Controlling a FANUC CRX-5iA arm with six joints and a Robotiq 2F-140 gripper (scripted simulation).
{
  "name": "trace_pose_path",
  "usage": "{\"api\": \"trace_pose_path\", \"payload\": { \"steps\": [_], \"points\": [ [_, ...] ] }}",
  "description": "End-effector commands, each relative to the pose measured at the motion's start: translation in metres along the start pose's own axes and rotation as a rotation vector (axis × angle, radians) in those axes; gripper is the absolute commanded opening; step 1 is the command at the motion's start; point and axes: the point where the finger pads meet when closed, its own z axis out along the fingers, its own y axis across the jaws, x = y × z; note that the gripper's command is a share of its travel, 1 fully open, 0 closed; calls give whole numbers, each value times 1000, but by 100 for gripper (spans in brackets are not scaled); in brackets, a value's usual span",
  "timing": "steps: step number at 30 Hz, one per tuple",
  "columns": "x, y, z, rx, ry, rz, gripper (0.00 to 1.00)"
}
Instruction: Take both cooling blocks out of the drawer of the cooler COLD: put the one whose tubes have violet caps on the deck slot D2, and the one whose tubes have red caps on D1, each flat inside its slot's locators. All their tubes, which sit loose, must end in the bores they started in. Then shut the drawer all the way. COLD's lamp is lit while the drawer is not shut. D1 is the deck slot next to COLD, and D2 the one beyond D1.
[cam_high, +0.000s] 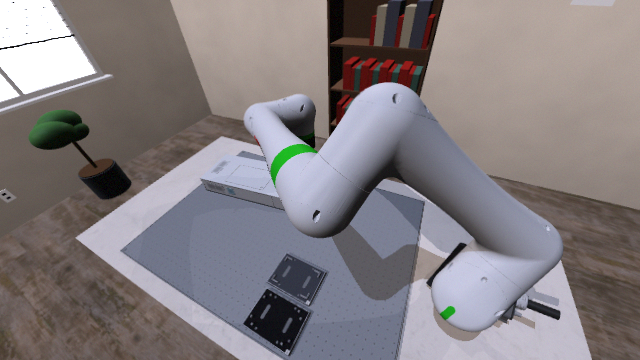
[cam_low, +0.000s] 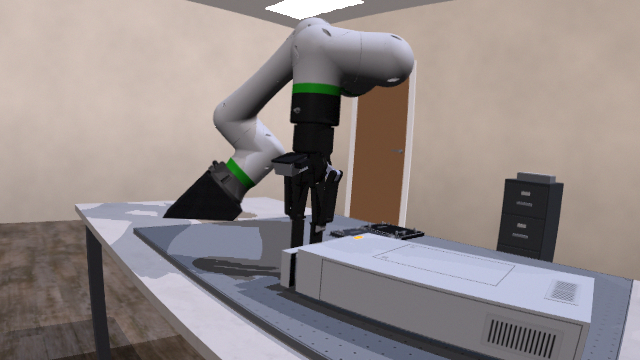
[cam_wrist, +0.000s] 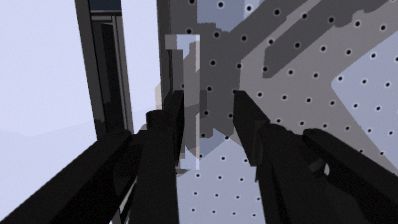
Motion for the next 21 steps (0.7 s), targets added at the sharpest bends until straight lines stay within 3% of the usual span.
{"api": "trace_pose_path", "payload": {
  "steps": [1,21],
  "points": [
    [0,0,-1,1,2,0,34],
    [0,6,-1,1,2,0,34]
  ]
}}
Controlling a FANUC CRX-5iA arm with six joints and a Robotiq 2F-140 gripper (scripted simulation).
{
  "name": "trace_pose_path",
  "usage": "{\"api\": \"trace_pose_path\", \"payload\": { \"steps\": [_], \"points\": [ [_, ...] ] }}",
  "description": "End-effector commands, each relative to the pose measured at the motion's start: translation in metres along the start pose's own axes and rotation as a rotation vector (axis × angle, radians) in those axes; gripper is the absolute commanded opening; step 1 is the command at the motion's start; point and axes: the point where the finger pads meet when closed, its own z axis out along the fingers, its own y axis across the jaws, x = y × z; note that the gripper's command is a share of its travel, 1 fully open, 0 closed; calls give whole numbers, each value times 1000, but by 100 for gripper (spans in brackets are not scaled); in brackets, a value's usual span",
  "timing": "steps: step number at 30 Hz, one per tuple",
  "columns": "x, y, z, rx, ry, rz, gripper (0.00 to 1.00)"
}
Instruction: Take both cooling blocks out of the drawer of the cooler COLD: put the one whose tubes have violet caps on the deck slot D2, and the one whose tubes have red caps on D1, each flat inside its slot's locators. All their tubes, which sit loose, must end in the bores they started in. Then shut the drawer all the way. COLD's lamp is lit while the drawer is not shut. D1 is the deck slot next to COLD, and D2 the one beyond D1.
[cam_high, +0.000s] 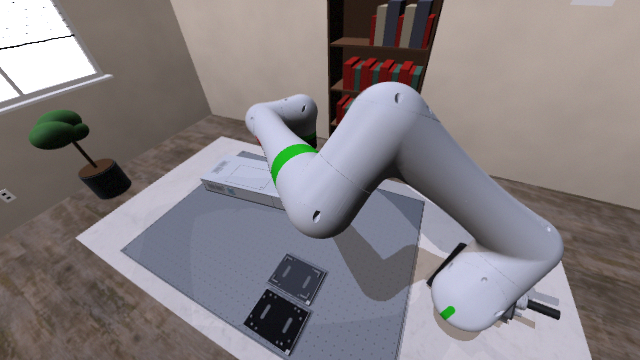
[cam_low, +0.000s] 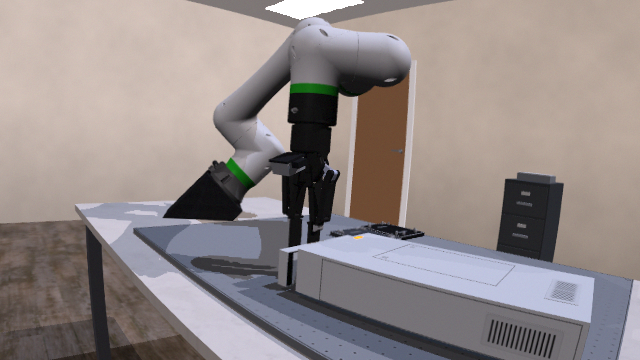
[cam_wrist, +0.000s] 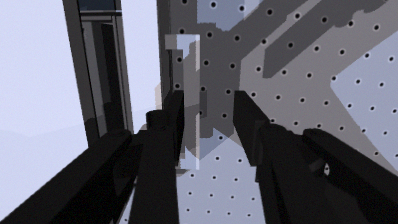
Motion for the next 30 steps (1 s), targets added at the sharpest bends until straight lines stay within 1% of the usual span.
{"api": "trace_pose_path", "payload": {
  "steps": [1,25,30],
  "points": [
    [0,0,-1,1,2,0,34],
    [0,4,-1,1,2,0,34],
    [0,11,-1,1,2,0,34]
  ]
}}
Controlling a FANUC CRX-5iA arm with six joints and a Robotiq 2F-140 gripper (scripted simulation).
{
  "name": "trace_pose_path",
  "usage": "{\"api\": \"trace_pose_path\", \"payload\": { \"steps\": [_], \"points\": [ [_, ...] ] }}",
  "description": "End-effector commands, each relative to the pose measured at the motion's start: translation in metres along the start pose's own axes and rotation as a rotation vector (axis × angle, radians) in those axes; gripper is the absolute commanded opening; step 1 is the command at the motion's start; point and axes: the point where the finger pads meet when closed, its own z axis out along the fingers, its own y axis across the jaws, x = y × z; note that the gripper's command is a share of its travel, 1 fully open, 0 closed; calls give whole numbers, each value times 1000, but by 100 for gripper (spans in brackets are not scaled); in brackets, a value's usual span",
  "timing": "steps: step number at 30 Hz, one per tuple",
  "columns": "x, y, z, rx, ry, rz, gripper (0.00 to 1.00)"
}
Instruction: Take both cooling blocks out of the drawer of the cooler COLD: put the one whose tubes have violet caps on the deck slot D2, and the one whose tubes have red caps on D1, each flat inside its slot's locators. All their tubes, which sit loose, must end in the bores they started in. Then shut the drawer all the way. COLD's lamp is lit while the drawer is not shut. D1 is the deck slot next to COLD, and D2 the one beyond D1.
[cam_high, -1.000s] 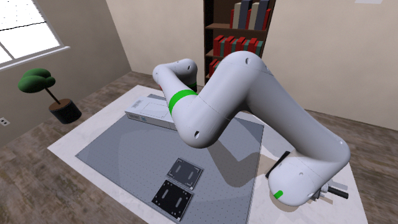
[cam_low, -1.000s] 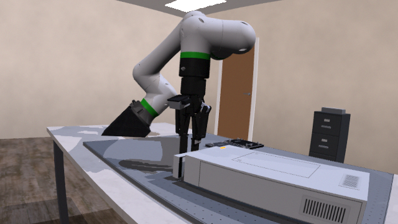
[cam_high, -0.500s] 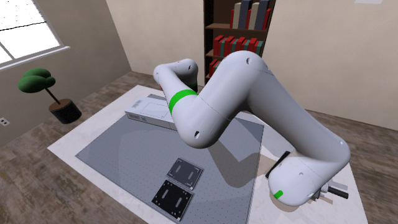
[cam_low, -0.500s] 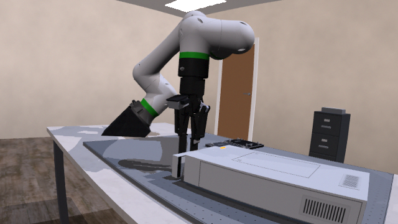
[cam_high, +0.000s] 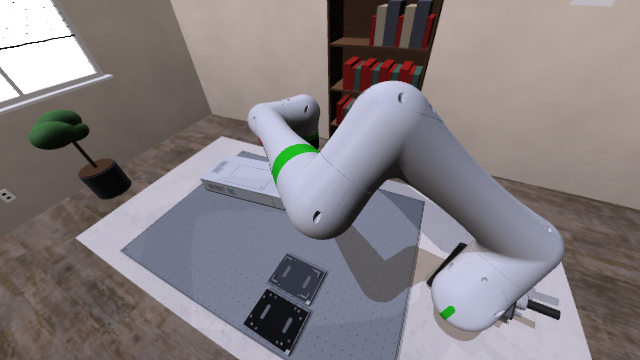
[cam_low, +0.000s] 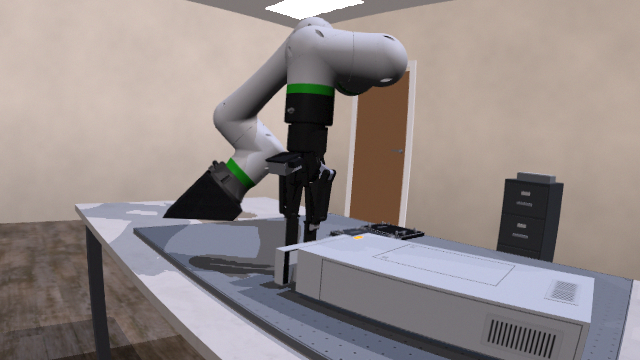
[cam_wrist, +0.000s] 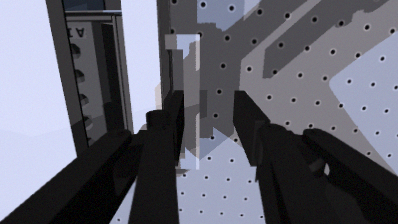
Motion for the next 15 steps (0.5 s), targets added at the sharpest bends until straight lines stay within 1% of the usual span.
{"api": "trace_pose_path", "payload": {
  "steps": [1,15],
  "points": [
    [0,3,-1,1,2,0,34],
    [0,19,-1,1,2,0,34]
  ]
}}
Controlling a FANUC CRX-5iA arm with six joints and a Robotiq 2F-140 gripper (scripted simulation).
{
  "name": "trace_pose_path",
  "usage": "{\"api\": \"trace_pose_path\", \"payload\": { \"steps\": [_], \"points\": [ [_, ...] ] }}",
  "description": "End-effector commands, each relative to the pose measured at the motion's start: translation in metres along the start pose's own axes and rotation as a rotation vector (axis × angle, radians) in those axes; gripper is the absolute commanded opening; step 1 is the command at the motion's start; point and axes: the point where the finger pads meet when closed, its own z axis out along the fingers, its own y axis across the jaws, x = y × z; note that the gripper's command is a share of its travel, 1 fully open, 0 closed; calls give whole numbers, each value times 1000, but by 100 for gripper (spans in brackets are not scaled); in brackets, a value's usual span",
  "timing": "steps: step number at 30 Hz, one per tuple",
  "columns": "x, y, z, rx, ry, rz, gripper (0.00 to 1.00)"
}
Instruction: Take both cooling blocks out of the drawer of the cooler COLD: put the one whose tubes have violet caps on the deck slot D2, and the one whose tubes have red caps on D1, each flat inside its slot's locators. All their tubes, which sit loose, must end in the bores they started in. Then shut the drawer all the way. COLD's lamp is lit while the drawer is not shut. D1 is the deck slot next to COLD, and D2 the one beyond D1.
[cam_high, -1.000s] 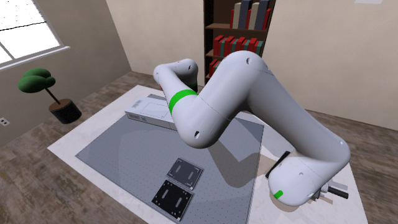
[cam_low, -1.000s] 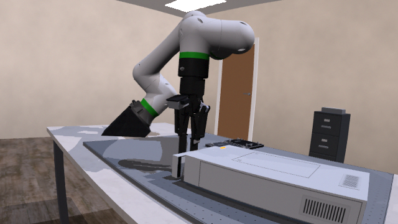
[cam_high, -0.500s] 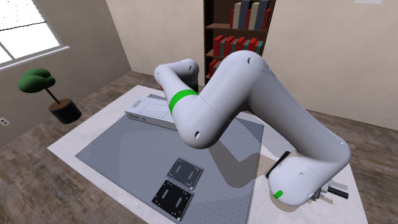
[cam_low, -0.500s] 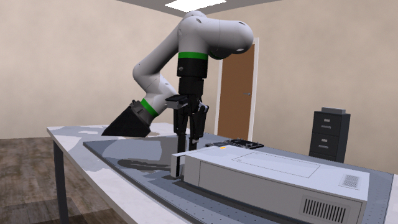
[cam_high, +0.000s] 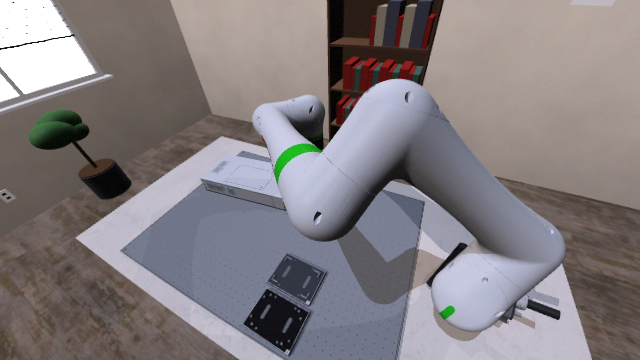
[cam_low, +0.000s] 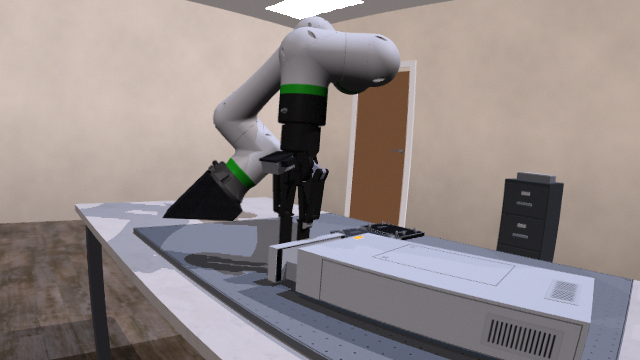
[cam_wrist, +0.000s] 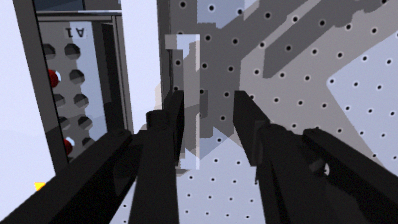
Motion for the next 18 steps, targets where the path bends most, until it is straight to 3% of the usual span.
{"api": "trace_pose_path", "payload": {
  "steps": [1,18],
  "points": [
    [0,3,-1,1,2,0,34],
    [0,22,-1,1,2,0,34]
  ]
}}
